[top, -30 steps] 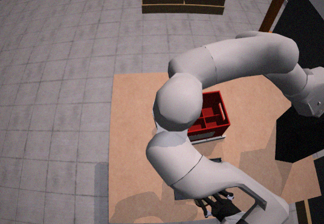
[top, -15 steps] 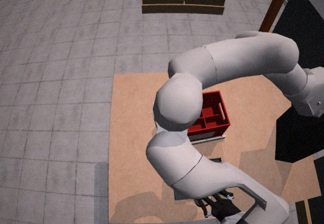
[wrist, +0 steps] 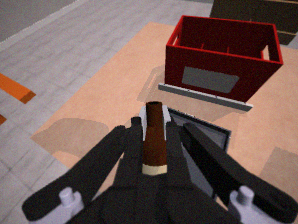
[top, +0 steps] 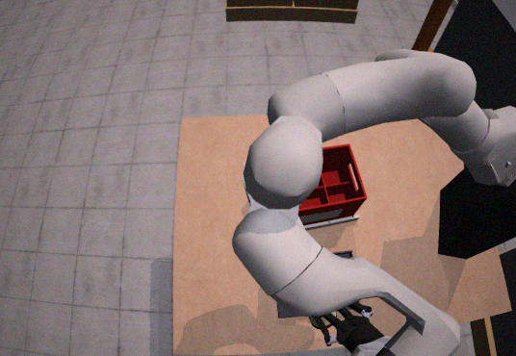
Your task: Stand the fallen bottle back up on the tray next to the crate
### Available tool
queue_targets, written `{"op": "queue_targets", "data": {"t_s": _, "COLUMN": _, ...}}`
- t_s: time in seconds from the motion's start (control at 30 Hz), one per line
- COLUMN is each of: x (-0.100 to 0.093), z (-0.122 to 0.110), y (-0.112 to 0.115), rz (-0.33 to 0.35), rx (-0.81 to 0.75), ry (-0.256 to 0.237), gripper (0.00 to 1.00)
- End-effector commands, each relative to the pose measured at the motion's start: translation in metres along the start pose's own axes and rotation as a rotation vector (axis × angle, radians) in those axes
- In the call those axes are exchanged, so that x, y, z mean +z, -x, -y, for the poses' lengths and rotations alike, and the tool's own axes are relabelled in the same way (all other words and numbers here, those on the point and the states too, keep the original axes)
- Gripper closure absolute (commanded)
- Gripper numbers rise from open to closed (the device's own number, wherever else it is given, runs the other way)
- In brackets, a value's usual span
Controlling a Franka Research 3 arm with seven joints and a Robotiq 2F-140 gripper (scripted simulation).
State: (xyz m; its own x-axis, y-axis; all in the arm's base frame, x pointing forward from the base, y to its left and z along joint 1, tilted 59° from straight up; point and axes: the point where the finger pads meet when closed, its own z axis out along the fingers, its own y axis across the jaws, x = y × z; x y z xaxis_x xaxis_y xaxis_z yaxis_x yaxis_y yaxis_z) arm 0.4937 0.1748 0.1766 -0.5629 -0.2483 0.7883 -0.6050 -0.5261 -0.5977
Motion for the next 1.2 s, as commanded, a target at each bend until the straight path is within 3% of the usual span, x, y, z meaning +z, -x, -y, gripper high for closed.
{"op": "queue_targets", "data": {"t_s": 0.0, "x": -0.0007, "z": 0.0000, "y": -0.0020, "rz": -0.007, "rx": 0.003, "ry": 0.000, "gripper": 1.00}}
{"op": "queue_targets", "data": {"t_s": 0.3, "x": -0.0007, "z": 0.0009, "y": -0.0019, "rz": -0.027, "rx": 0.004, "ry": -0.001, "gripper": 1.00}}
{"op": "queue_targets", "data": {"t_s": 1.17, "x": -0.0015, "z": 0.0006, "y": 0.0012, "rz": -0.167, "rx": 0.003, "ry": -0.001, "gripper": 1.00}}
